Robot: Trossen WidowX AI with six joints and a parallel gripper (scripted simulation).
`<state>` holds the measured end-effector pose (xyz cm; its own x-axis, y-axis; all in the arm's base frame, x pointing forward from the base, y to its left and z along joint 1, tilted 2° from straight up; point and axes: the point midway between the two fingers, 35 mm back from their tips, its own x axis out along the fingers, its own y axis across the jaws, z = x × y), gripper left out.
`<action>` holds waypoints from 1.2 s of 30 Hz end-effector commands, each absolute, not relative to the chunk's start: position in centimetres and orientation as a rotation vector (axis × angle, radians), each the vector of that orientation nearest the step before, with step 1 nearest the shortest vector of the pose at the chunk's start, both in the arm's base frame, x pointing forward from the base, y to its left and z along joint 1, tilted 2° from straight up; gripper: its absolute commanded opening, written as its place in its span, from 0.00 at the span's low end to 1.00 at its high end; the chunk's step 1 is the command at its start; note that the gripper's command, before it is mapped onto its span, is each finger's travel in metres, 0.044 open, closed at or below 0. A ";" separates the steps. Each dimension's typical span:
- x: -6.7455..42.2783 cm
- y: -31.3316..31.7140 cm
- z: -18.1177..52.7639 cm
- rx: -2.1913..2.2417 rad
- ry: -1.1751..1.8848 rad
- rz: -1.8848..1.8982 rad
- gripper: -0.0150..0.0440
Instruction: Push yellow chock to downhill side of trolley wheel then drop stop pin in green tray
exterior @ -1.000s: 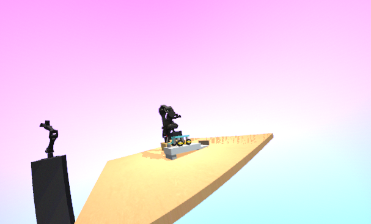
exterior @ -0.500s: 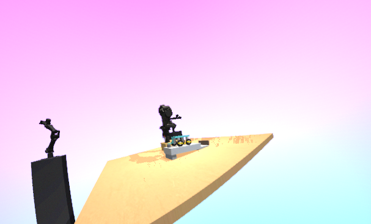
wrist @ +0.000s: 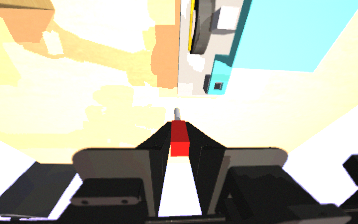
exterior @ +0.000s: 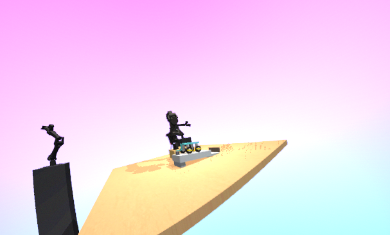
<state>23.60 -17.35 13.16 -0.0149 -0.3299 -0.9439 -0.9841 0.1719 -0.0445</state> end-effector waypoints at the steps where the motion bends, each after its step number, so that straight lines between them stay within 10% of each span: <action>1: 22.4 -17.1 13.4 -1.328 1.506 0.876 0.25; 36: 22.8 -7.6 11.2 -1.321 1.500 0.882 0.25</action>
